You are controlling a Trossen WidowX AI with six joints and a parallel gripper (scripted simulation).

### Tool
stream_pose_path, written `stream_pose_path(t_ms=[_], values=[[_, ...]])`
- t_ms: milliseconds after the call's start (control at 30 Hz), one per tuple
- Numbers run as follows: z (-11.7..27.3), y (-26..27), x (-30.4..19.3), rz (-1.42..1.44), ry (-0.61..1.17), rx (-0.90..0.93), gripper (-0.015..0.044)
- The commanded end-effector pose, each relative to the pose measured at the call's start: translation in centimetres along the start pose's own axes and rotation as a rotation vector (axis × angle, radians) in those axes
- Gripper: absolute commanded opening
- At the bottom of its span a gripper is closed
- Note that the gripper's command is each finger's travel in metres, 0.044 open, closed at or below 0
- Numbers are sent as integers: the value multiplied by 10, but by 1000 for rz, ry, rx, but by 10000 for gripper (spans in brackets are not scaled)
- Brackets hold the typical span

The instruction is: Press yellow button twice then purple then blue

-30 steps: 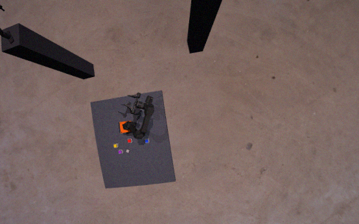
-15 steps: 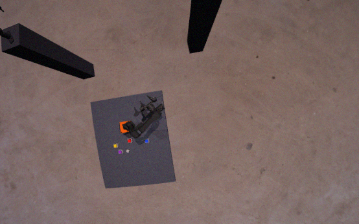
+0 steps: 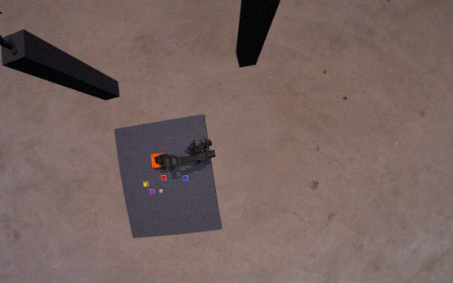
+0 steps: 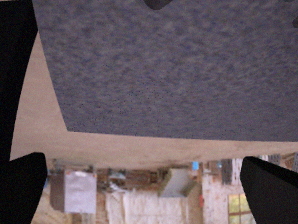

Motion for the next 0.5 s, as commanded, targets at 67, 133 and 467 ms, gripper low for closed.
stream_pose_path(t_ms=[67,133,467], values=[[44,-20,80,6,-317,14,400],[62,-29,100,4,-412,9,400],[149,-79,167,59,-771,-96,400]])
Point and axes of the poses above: the point midway between the two fingers, 35 mm back from their tips, its own z axis back along the fingers, its own y axis across the jaws, x = y × z, the point moved 2 cm from there along z, back along the fingers, and after that the axes turned 11 degrees about z, right-handed, at the moved point
